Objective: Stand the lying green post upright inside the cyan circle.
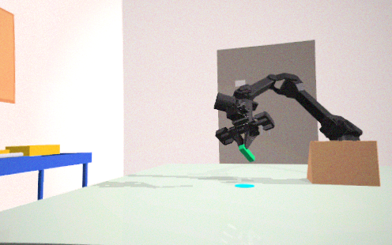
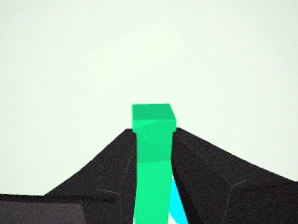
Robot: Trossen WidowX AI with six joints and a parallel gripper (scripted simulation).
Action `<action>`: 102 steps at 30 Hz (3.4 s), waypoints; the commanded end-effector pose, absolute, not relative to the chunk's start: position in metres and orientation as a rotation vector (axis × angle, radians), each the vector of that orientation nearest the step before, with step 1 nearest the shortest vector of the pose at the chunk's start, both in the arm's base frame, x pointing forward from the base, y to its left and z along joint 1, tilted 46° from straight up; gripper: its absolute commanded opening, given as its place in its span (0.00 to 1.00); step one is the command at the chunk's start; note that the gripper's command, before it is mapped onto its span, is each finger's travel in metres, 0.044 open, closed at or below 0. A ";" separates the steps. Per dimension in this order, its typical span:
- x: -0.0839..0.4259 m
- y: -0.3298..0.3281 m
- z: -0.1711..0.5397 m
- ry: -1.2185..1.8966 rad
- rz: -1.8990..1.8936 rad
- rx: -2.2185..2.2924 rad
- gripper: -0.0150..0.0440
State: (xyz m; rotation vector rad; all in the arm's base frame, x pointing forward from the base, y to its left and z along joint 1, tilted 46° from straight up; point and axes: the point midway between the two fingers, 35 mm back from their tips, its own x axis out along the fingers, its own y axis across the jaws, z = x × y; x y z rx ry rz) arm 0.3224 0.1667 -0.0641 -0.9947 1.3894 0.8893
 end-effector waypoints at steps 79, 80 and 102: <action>0.321 0.157 -0.035 0.774 1.134 -0.796 0.29; 0.321 0.157 -0.035 0.766 1.135 -0.796 0.29; 0.315 0.152 -0.019 0.572 1.164 -0.793 0.29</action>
